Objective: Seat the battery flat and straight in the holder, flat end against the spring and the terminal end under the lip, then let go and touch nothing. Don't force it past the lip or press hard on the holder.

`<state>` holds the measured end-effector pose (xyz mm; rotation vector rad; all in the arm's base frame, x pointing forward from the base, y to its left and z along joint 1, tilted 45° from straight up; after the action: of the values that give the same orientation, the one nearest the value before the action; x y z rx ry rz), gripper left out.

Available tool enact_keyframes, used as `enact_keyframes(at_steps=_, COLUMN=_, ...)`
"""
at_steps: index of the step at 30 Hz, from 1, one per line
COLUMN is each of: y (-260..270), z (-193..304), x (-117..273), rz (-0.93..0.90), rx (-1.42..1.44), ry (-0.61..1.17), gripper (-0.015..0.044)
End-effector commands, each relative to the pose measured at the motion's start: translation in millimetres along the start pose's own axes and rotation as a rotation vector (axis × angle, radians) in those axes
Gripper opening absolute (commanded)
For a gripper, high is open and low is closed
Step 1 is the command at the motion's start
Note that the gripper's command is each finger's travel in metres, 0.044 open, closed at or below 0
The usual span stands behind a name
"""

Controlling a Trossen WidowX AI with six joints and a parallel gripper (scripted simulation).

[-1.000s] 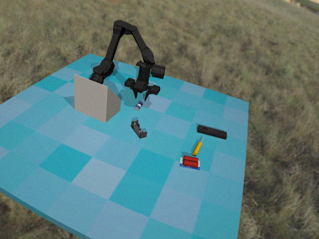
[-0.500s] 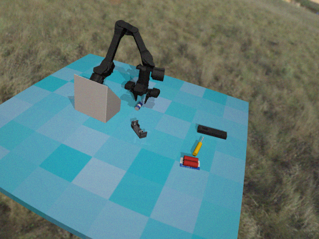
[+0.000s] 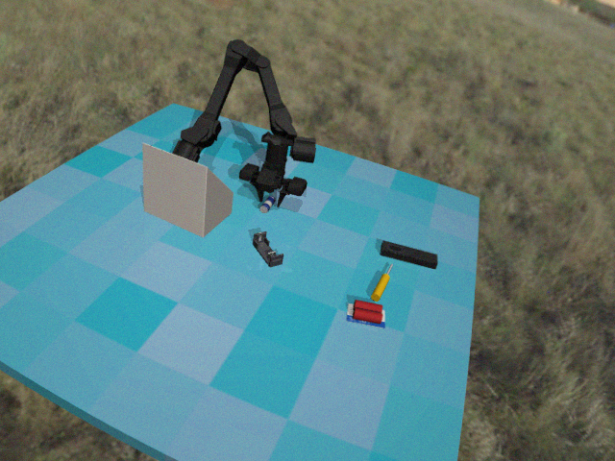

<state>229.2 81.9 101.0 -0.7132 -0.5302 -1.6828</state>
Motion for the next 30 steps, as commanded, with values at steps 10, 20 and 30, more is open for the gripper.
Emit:
enact_keyframes(at_steps=10, y=-3, z=-3, x=-10, rz=0.007, rx=-0.010, ry=-0.006, gripper=0.0121)
enact_keyframes(at_steps=20, y=-3, z=-3, x=-9, rz=0.007, rx=-0.010, ry=-0.006, gripper=0.0084)
enact_keyframes(at_steps=30, y=-3, z=-3, x=40, rz=0.007, rx=-0.010, ry=-0.008, gripper=0.0084)
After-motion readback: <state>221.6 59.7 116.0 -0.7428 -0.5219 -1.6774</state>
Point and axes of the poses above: the point midway between the two fingers, 35 mm back from their tips, its own x axis back along the fingers, its own y axis across the jaws, z = x × y, the point moved 7 cm from there along x, back along the fingers, and after that the axes turned 11 degrees about -x, right-handed, at the moved point
